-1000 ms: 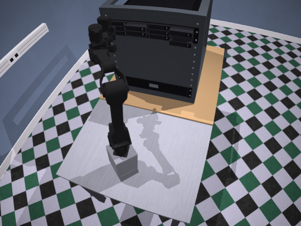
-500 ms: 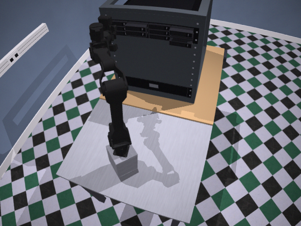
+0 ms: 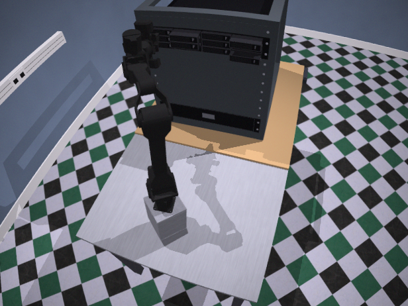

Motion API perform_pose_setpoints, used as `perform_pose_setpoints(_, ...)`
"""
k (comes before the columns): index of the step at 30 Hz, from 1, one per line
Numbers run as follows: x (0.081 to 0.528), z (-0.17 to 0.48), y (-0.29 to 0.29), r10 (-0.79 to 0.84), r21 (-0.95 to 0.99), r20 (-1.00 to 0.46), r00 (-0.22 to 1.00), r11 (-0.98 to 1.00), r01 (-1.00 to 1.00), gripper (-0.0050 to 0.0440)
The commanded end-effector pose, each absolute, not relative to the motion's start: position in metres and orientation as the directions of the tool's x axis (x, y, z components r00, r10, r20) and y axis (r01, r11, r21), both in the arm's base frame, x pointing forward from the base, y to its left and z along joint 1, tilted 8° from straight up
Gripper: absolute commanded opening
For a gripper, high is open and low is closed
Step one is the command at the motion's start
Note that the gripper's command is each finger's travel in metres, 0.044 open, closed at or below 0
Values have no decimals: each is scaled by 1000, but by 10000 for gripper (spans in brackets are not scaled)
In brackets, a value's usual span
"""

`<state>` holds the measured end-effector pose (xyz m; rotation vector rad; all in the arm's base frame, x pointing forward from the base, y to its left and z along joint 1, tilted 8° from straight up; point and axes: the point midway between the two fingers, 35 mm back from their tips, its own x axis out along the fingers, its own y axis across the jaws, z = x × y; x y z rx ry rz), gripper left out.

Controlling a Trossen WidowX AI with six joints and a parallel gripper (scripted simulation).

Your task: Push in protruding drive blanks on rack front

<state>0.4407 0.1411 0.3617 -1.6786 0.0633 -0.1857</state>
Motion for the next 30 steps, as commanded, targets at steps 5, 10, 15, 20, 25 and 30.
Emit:
perform_pose_setpoints(5, 441, 372, 140, -149, -991, 103, 983, -103, 88, -50)
perform_pose_setpoints(10, 441, 372, 140, -149, -991, 103, 983, -103, 88, -50)
perform_pose_setpoints(15, 442, 372, 140, -149, -991, 103, 983, -103, 88, -50)
perform_pose_setpoints(20, 444, 372, 140, -149, -991, 103, 983, -103, 88, -50)
perform_pose_setpoints(25, 444, 372, 139, -149, -991, 103, 983, -103, 88, -50)
perform_pose_setpoints(30, 444, 372, 139, -149, -991, 103, 983, -103, 88, -50)
